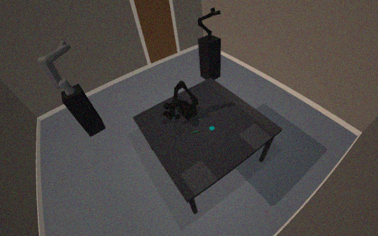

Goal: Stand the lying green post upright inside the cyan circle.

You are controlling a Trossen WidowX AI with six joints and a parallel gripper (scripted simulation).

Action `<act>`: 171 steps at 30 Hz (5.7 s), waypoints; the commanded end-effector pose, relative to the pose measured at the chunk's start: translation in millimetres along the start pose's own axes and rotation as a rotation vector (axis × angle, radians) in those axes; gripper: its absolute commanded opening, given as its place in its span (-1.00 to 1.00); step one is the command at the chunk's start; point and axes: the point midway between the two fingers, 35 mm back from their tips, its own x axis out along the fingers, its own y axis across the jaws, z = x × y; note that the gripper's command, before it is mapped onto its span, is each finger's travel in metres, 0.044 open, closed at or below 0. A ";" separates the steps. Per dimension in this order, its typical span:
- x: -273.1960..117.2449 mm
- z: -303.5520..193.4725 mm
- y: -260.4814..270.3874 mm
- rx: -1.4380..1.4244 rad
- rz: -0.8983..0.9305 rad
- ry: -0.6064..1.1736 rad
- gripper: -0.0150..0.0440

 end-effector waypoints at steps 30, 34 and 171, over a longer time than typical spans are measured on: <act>95.0 -29.3 -55.7 -1.583 -0.720 0.089 0.30; 104.1 -36.4 -69.7 -1.794 -0.840 0.195 0.30; 110.5 -139.7 -245.1 -2.491 -1.394 2.530 -0.42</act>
